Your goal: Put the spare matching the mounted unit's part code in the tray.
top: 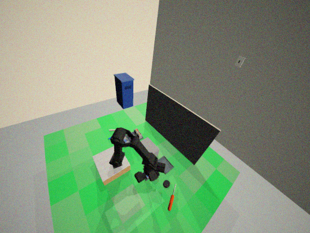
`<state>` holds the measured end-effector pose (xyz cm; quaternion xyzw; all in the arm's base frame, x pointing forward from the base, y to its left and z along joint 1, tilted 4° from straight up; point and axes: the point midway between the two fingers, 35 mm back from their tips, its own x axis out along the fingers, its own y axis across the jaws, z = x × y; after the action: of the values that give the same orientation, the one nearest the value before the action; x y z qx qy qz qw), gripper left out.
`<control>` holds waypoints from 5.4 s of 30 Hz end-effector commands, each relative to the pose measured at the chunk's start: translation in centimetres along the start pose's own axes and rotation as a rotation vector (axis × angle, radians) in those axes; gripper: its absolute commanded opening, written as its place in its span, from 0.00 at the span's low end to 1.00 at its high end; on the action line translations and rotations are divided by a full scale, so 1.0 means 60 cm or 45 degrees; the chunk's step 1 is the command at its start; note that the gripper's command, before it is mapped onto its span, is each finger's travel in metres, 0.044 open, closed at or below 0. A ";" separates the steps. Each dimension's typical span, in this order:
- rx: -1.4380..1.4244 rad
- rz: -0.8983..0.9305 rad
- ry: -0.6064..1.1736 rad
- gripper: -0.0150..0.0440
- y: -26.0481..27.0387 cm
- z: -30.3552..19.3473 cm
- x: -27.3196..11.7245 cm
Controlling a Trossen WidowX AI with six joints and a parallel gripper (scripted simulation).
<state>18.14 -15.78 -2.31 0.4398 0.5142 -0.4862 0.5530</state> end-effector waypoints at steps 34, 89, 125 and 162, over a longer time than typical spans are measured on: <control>-0.004 -0.002 0.001 0.25 0.002 0.002 -0.116; -0.031 0.017 0.000 0.25 0.183 0.019 -0.266; -0.003 0.016 0.003 0.25 0.306 0.004 -0.230; -0.003 0.017 0.003 0.25 0.313 0.008 -0.165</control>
<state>36.98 -12.68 7.92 0.4468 0.5096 -0.4797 0.5573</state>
